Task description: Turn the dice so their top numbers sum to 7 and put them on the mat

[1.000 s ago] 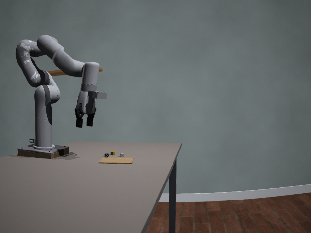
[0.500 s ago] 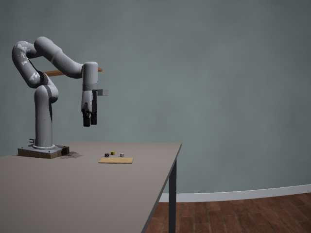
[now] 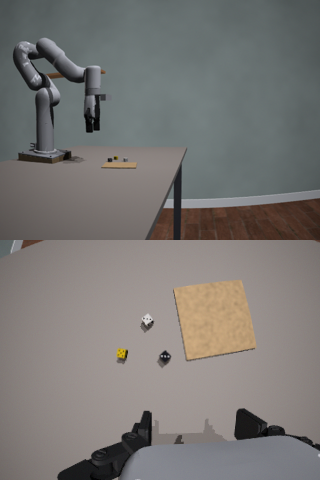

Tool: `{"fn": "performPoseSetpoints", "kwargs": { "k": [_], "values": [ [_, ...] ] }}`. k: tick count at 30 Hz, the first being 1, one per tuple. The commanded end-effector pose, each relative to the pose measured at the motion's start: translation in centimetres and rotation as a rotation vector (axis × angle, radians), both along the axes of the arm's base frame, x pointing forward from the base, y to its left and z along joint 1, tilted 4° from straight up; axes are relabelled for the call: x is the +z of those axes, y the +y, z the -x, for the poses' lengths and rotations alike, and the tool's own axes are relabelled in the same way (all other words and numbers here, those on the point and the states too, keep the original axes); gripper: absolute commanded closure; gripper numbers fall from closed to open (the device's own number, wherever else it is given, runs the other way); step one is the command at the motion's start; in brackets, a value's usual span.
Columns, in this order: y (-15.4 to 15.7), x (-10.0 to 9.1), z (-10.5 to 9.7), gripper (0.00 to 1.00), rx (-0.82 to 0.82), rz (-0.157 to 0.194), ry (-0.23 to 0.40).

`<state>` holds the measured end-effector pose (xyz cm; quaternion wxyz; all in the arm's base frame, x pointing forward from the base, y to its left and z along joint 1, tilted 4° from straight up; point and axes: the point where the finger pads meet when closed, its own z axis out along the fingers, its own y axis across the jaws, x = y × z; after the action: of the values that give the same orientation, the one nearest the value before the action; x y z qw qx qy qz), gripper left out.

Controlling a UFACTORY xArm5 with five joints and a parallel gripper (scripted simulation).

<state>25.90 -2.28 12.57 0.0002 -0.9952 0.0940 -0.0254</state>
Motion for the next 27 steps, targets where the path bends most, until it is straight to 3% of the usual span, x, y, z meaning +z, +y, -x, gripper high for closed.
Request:
{"fn": "performPoseSetpoints", "kwargs": {
  "k": [1, 10, 17, 27],
  "values": [
    [-0.2, -2.6, -0.3, 0.0, 0.0, 0.0, -0.001],
    [-0.7, -9.0, -0.7, 0.0, 0.0, 0.001, -0.001],
    [-0.8, -10.2, -0.8, 0.0, 0.0, 0.001, -0.001],
    [-0.8, -10.3, -0.8, 0.0, 0.0, 0.001, -0.001]
  ]
}}
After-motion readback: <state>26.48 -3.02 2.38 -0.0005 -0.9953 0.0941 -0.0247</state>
